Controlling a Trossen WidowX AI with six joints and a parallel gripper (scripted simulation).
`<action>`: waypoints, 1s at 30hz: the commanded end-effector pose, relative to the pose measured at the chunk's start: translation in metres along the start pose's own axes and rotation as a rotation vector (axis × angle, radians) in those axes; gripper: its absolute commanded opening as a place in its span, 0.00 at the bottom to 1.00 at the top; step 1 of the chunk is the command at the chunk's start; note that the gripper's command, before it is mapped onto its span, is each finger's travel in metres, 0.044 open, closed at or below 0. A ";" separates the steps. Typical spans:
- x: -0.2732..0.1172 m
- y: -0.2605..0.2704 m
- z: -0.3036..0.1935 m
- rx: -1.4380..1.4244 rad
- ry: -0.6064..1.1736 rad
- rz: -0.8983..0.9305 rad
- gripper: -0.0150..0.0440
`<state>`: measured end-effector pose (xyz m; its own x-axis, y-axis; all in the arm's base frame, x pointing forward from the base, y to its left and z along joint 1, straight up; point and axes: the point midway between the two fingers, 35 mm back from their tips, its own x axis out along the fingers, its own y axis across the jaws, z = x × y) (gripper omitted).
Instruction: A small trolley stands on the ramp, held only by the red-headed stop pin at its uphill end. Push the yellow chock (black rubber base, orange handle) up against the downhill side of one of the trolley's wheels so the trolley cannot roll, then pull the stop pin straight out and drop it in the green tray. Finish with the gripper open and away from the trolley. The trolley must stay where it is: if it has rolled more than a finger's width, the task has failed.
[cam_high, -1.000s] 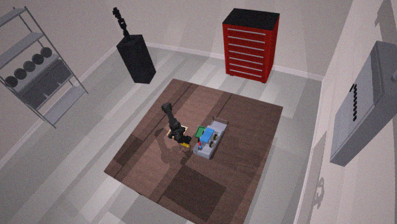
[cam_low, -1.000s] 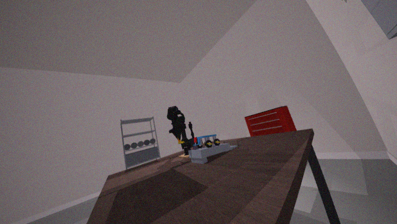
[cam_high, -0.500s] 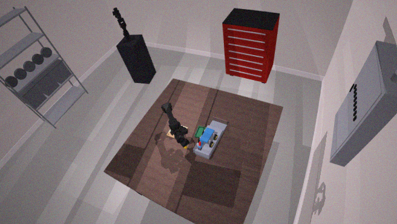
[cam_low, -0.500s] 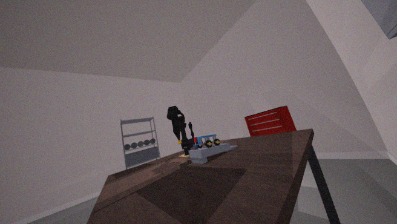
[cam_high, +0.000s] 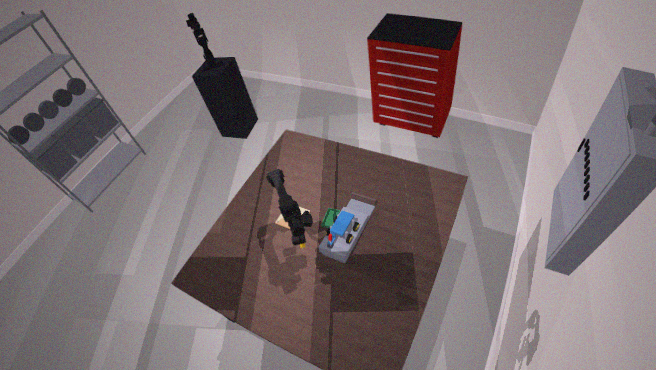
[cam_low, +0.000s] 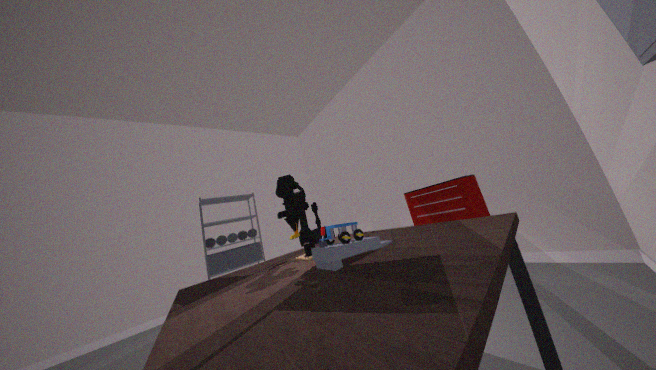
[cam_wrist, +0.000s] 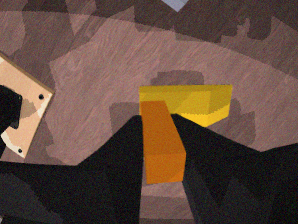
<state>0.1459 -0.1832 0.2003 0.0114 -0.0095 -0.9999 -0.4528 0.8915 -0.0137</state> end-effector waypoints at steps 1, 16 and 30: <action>0.000 0.000 0.000 0.143 0.002 0.001 0.25; 0.000 0.000 0.000 0.642 0.001 0.001 0.25; 0.001 0.012 0.016 0.664 0.000 0.002 0.25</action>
<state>0.1504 -0.1756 0.2001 0.0126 -0.0093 -0.9999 0.1949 0.9808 -0.0066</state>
